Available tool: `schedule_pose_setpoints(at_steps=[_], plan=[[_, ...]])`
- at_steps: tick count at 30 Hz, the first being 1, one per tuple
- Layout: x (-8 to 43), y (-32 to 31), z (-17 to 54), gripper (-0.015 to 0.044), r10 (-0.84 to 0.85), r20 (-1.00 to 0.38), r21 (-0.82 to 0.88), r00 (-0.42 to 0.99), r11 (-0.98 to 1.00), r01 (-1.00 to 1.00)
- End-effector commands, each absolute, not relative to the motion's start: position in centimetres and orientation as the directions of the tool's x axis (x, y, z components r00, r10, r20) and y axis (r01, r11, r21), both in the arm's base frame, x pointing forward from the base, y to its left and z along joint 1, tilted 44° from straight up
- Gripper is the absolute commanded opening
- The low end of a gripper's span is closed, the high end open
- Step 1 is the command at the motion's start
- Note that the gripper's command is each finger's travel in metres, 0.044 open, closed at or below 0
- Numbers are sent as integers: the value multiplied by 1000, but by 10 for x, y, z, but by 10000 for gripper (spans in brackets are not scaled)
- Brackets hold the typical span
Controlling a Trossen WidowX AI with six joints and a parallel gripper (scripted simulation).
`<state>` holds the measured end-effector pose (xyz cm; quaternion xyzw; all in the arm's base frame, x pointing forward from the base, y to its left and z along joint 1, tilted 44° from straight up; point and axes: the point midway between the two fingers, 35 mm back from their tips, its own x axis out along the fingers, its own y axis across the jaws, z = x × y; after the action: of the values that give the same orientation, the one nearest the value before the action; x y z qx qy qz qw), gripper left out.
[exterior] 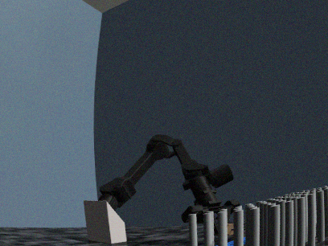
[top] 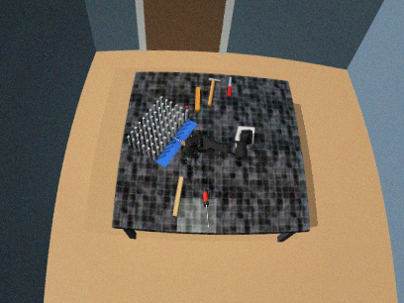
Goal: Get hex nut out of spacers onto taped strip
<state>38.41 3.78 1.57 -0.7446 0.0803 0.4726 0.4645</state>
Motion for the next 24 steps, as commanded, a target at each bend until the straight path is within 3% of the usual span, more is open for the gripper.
schedule_pose_setpoints(at_steps=[1,24], plan=[[390,36,17,0,318,-773,-621,549,-557,-551],[403,28,12,0,317,-773,-621,550,-558,-551]])
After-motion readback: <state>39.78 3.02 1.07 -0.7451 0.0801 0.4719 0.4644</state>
